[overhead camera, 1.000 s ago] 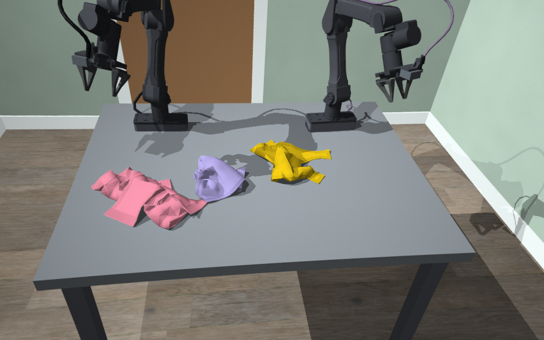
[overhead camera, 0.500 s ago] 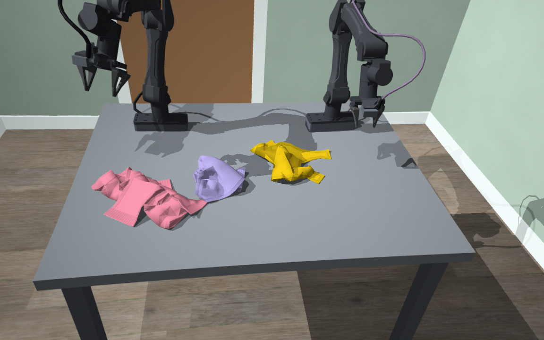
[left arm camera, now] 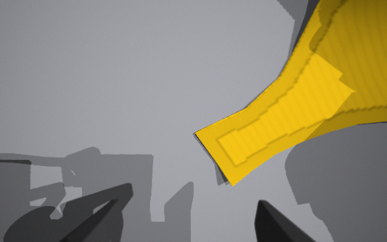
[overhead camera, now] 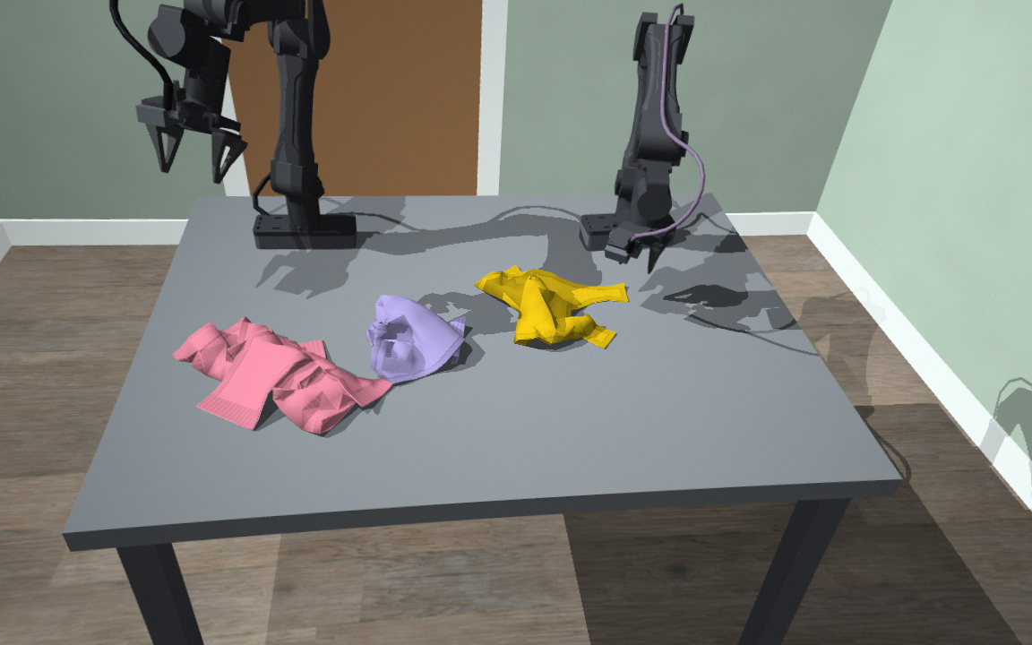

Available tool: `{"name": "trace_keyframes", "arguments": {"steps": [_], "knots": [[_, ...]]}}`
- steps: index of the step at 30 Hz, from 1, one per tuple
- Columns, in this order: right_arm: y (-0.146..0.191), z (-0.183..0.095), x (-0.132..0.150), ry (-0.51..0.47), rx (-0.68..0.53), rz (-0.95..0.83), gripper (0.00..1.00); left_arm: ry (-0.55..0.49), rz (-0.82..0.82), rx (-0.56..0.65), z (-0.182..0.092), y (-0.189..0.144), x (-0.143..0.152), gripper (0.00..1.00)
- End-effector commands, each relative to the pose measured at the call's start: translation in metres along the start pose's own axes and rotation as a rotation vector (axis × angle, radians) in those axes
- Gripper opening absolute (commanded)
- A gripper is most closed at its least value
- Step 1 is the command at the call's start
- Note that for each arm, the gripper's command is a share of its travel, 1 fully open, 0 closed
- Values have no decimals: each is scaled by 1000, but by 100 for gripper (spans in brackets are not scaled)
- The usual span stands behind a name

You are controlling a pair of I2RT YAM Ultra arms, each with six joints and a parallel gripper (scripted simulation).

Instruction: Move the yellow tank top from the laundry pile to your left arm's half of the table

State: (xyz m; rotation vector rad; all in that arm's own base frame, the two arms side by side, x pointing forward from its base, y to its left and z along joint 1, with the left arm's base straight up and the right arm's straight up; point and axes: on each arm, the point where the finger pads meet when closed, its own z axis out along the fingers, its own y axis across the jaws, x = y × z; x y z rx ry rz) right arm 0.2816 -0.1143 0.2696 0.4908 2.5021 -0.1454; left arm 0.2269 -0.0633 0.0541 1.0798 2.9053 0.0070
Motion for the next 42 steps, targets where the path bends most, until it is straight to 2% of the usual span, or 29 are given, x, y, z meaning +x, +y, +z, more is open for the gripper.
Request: {"name": "trace_keyframes", "arguments": {"steps": [1, 4, 5, 6, 7, 8, 13, 14, 15, 20, 21, 23, 27, 37, 38, 39, 42], "knots": [[-2, -12, -7, -38, 8, 2, 92, -28, 125, -20, 7, -8, -11, 60], [-2, -12, -7, -38, 8, 2, 92, -44, 127, -27, 3, -8, -14, 60], [-2, -12, -7, -38, 8, 2, 92, -7, 118, -11, 12, -12, -4, 60], [-2, -12, -7, -38, 8, 2, 92, -79, 91, -47, -7, -1, -21, 60], [-2, -12, -7, -38, 8, 2, 92, -54, 67, -31, -3, -2, -18, 60], [-2, -12, -7, -38, 8, 2, 92, 61, 66, 41, 18, -19, 12, 60], [-2, -12, -7, -38, 8, 2, 92, -22, 71, 5, 1, -13, -6, 60], [-2, -12, -7, -38, 8, 2, 92, 35, 70, 31, 19, -18, 6, 60], [-2, -12, -7, -38, 8, 2, 92, 36, 70, 31, 22, -17, 5, 60], [-2, -12, -7, -38, 8, 2, 92, 22, 73, 25, 24, -16, 3, 60], [-2, -12, -7, -38, 8, 2, 92, -17, 74, 8, 15, -12, -6, 60], [-2, -12, -7, -38, 8, 2, 92, 39, 77, 33, 32, -17, 8, 60], [-2, -12, -7, -38, 8, 2, 92, 9, 87, 20, 32, -16, 0, 60], [-2, -12, -7, -38, 8, 2, 92, 29, 84, 28, 51, -17, 6, 60], [-2, -12, -7, -38, 8, 2, 92, -3, 88, 14, 46, -15, -3, 60], [-2, -12, -7, -38, 8, 2, 92, 31, 95, 30, 55, -19, 7, 60], [-2, -12, -7, -38, 8, 2, 92, 29, 93, 29, 59, -18, 6, 60]]}}
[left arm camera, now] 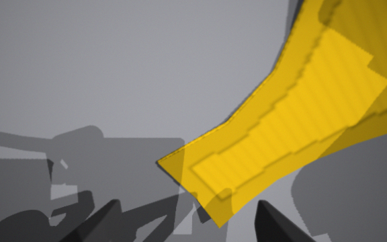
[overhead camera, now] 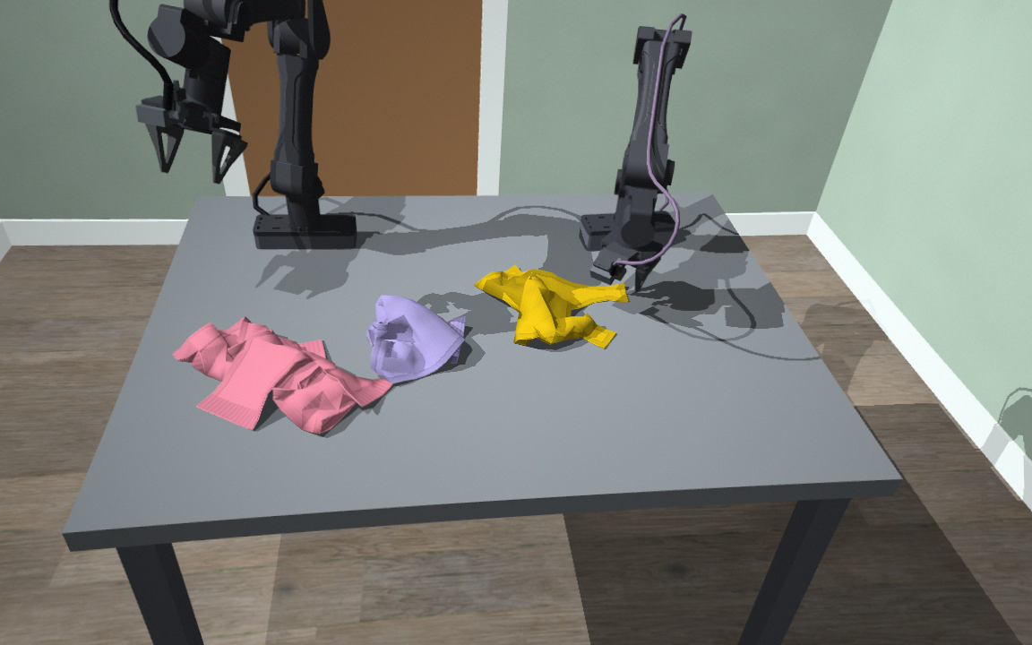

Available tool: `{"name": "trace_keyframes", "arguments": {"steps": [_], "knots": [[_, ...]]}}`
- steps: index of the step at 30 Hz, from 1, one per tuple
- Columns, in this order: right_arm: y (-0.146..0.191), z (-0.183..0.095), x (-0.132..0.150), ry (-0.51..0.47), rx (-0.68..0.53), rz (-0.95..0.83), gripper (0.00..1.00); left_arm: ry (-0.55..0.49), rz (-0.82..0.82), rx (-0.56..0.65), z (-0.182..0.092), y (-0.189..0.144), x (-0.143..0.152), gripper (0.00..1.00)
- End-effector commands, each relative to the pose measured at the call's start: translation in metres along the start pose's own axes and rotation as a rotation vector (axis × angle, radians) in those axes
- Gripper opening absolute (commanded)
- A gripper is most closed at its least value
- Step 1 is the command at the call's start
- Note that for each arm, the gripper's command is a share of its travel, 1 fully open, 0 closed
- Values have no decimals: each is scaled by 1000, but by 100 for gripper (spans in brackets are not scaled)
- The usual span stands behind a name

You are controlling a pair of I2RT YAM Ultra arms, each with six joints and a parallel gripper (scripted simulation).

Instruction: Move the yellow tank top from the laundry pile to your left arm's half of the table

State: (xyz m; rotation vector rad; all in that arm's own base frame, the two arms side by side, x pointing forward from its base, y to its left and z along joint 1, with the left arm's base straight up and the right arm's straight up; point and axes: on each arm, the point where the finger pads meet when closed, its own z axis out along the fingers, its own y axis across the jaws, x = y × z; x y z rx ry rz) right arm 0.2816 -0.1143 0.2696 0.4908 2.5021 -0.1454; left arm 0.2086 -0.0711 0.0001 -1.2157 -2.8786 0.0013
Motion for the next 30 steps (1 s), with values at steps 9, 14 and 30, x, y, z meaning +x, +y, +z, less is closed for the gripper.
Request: {"name": "trace_keyframes", "arguments": {"steps": [9, 14, 30], "knots": [[-2, -12, -7, -38, 8, 2, 92, -25, 0, -1, 21, 4, -4, 60], [-2, -12, -8, -38, 8, 2, 92, -62, 8, -20, 17, 8, -17, 60], [-2, -12, -8, -38, 8, 2, 92, -49, 0, -12, 26, 5, -9, 60]]}}
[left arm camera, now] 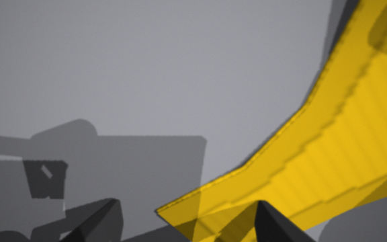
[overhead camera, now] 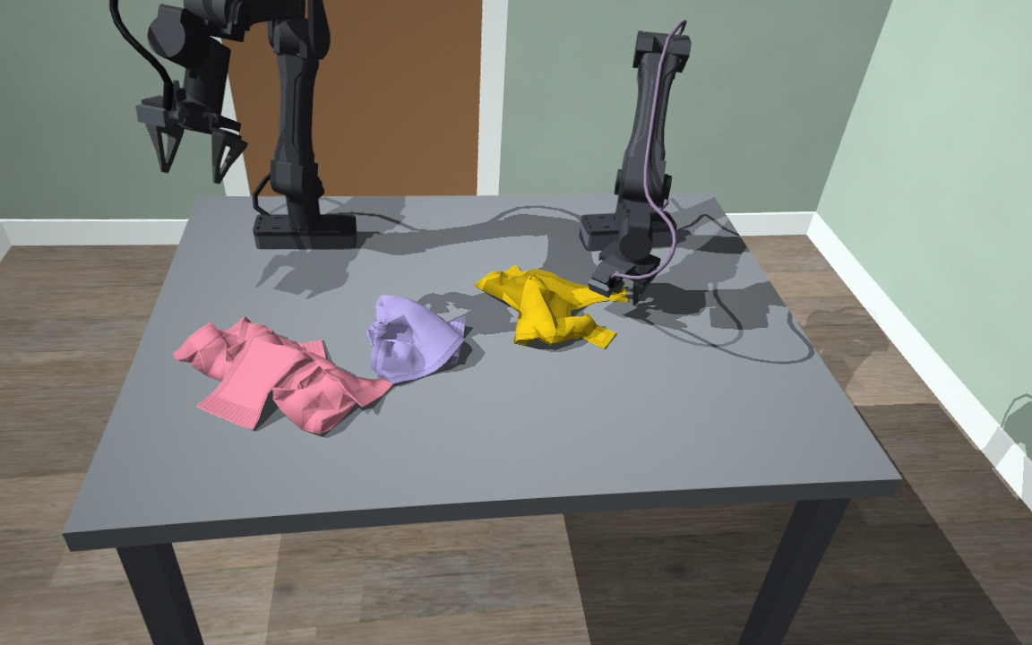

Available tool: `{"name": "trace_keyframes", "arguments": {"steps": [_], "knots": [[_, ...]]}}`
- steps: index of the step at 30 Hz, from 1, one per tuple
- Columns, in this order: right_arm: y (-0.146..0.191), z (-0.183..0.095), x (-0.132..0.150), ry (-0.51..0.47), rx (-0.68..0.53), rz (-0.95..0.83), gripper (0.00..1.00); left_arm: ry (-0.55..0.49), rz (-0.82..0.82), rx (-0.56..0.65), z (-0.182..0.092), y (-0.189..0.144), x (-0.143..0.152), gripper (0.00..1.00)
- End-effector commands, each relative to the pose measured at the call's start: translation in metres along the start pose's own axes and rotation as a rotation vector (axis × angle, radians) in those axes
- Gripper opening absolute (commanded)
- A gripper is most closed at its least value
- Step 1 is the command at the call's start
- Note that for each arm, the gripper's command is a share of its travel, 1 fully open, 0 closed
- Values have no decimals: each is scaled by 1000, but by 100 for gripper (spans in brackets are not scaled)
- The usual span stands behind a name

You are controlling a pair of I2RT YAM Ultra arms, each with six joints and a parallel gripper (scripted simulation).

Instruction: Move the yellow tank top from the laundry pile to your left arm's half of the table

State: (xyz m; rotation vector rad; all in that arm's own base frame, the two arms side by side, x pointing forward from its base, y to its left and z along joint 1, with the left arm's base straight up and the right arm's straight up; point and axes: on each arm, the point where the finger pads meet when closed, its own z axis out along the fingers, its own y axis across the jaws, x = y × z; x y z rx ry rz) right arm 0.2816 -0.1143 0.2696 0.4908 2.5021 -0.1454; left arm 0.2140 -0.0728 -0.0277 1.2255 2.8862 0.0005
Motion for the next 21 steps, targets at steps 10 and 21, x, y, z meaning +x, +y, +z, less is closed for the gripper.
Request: {"name": "trace_keyframes", "arguments": {"steps": [10, 21], "knots": [[-2, -12, -8, -38, 8, 2, 92, 27, -2, 18, 9, -4, 9, 60], [-2, -12, -8, -39, 8, 2, 92, 59, -2, 31, 13, -6, 14, 60]]}}
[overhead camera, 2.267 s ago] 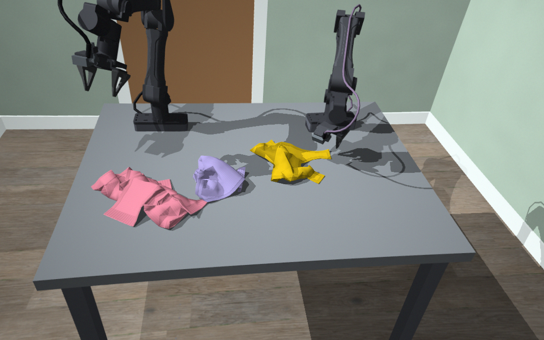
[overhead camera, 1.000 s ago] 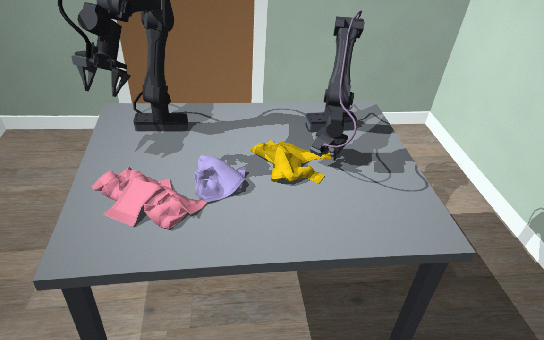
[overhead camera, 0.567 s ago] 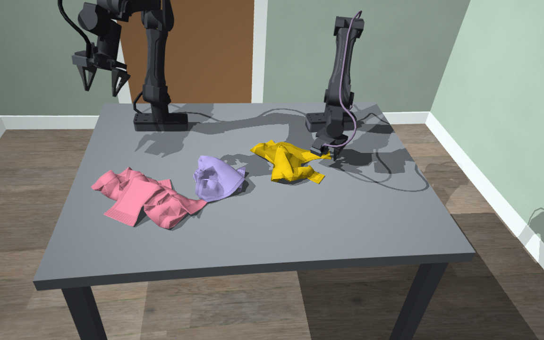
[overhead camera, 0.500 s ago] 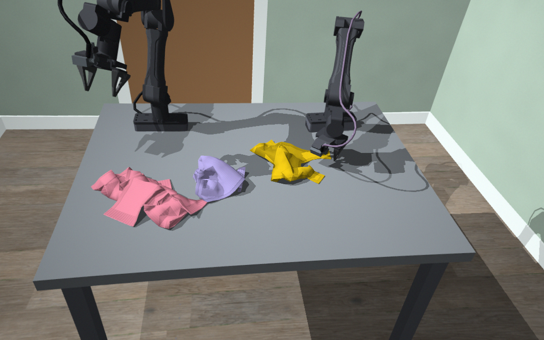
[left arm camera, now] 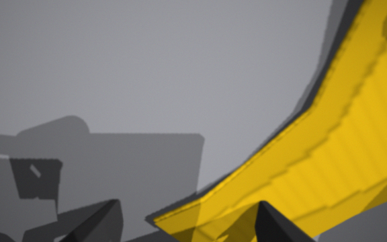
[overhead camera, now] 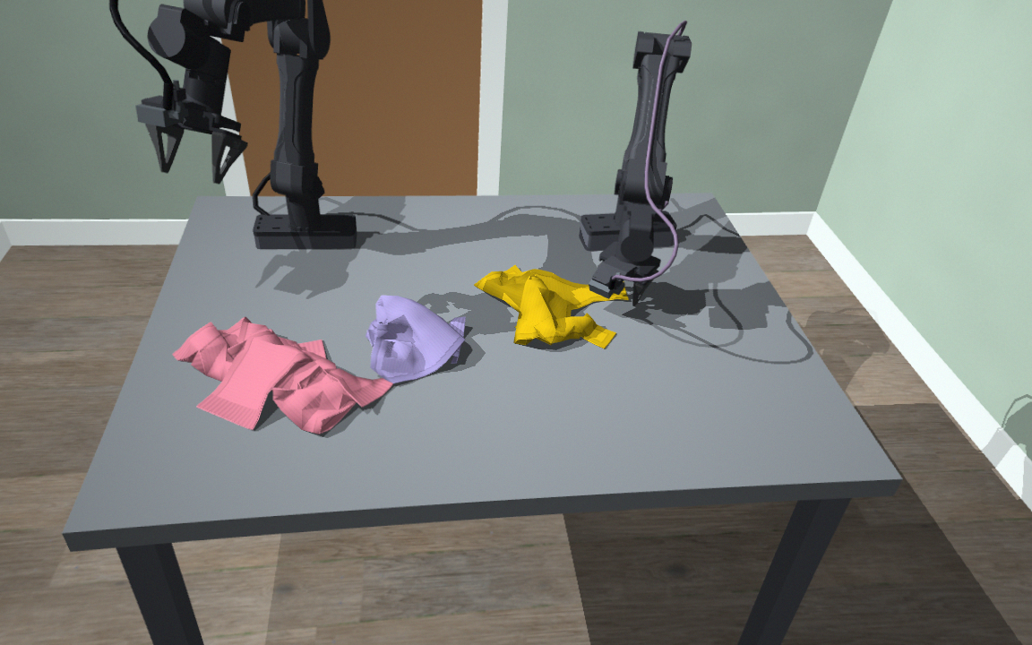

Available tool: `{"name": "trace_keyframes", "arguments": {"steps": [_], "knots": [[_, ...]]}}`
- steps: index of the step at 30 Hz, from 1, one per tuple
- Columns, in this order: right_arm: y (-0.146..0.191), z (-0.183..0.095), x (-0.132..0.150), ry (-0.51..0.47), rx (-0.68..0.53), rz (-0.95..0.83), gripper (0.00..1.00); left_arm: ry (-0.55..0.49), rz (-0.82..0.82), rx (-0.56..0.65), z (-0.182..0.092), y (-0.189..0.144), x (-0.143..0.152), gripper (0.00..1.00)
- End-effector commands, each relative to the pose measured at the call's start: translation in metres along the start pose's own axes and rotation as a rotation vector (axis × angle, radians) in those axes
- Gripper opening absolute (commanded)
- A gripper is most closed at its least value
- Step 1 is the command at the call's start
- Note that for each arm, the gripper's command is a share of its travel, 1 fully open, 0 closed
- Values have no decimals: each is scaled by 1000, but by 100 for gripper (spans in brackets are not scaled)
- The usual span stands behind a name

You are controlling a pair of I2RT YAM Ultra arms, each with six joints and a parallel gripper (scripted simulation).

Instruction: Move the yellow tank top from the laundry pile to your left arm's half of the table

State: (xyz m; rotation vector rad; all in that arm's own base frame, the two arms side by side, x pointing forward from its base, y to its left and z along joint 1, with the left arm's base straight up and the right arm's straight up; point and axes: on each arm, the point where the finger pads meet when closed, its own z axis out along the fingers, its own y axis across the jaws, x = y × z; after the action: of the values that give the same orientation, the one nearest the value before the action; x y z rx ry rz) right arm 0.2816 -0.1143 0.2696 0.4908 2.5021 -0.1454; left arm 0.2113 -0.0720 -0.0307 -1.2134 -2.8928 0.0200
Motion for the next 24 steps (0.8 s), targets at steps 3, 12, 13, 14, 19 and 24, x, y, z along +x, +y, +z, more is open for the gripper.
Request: {"name": "trace_keyframes", "arguments": {"steps": [3, 12, 13, 14, 19, 24], "knots": [[-2, -12, -8, -39, 8, 2, 92, 54, 6, 15, 10, -4, 11, 60], [-2, -12, -8, -39, 8, 2, 92, 41, 14, 5, 12, -2, 8, 33], [-2, -12, -8, -39, 8, 2, 92, 41, 14, 5, 12, -2, 8, 33], [-2, -12, -8, -39, 8, 2, 92, 41, 14, 5, 12, -2, 8, 33], [-2, -12, -8, -39, 8, 2, 92, 41, 14, 5, 12, -2, 8, 33], [-2, -12, -8, -39, 8, 2, 92, 41, 14, 5, 12, -2, 8, 33]]}}
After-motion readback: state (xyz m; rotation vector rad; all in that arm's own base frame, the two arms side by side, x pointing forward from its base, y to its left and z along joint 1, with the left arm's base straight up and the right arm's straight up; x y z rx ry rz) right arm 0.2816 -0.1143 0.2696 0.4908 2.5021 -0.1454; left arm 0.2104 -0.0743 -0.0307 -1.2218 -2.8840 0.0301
